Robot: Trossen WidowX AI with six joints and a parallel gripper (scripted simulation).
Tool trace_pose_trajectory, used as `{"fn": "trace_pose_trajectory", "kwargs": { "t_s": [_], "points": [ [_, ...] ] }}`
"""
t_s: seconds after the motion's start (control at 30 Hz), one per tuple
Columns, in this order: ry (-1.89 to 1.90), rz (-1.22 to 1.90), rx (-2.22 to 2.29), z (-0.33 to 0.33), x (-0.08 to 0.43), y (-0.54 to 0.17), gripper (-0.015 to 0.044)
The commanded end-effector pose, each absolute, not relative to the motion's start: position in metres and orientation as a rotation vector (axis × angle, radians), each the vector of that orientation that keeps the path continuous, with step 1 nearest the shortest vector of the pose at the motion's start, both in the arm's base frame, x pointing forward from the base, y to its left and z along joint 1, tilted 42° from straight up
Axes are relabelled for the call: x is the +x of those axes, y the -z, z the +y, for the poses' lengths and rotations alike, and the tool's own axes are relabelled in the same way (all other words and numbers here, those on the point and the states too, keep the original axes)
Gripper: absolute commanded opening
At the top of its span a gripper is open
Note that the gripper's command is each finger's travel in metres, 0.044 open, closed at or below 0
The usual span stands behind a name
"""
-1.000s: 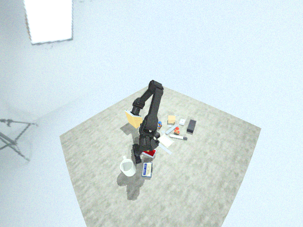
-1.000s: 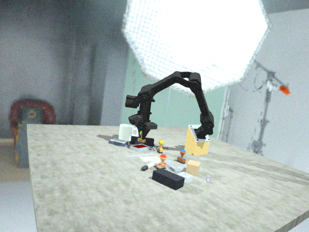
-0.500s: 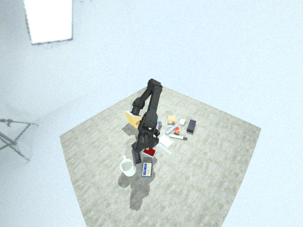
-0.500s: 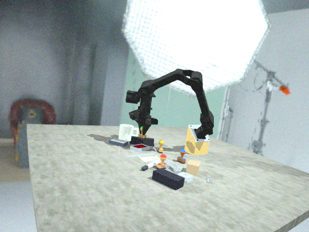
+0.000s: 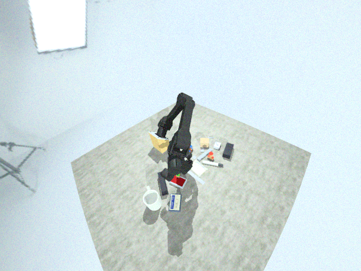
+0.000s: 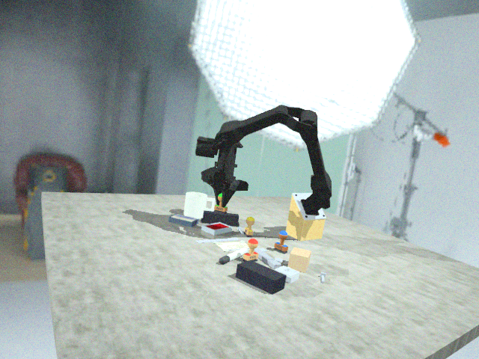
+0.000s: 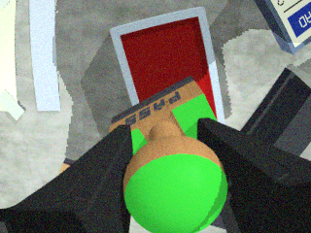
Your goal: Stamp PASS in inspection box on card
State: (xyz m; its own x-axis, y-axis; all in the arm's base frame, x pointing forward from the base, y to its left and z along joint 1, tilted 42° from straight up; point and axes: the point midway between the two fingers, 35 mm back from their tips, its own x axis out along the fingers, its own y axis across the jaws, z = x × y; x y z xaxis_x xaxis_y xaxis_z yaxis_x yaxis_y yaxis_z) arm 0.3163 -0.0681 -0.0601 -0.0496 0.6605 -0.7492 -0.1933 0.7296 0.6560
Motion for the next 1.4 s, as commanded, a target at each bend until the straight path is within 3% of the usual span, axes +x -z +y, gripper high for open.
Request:
{"fn": "trace_pose_trajectory", "kwargs": {
  "t_s": [0.0,0.93,1.37],
  "points": [
    [-0.805,1.41,0.309,-0.056,0.321,0.045,0.0],
    [-1.386,0.878,-0.421,0.039,0.321,-0.035,0.0],
    [-1.398,0.861,-0.438,0.045,0.321,-0.033,0.0]
  ]
}}
